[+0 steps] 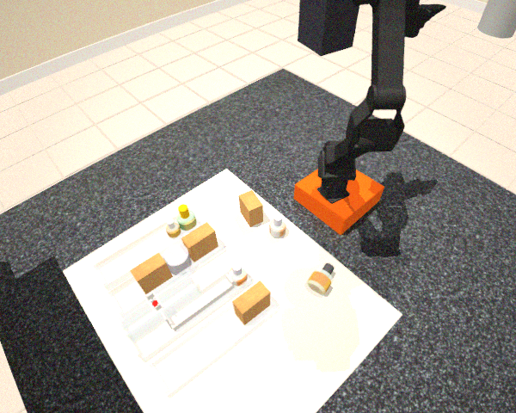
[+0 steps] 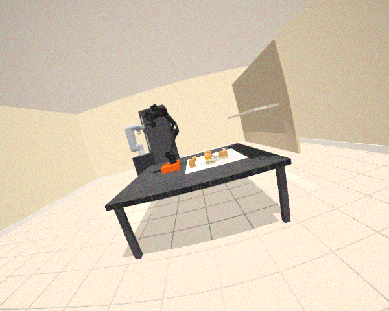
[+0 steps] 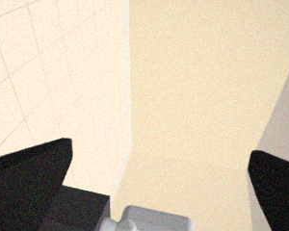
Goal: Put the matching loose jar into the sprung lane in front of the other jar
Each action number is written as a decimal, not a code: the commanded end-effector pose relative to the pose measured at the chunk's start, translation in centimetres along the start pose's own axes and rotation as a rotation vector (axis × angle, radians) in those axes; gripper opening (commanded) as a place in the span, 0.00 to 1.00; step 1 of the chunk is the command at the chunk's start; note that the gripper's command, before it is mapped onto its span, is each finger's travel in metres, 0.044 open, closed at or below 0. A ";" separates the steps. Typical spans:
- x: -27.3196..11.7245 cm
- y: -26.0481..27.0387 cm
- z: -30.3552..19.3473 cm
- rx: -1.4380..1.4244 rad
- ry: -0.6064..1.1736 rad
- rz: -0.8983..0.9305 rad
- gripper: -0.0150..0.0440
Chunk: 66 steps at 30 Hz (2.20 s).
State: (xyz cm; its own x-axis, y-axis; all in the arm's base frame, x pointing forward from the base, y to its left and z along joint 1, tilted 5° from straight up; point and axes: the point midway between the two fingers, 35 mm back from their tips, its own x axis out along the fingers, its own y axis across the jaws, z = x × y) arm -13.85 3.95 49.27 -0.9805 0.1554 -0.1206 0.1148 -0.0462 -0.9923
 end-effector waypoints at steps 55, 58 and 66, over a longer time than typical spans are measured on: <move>-27.0 44.9 -2.5 -0.267 -0.294 1.413 1.00; -26.6 46.4 -2.6 -0.267 -0.294 1.413 1.00; -26.2 48.7 -2.5 -0.267 -0.294 1.413 1.00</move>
State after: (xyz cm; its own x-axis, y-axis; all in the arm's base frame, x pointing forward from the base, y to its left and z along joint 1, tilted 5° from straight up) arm 17.88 0.11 4.72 -0.0236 -0.0707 -0.9972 0.9785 0.2027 -0.0376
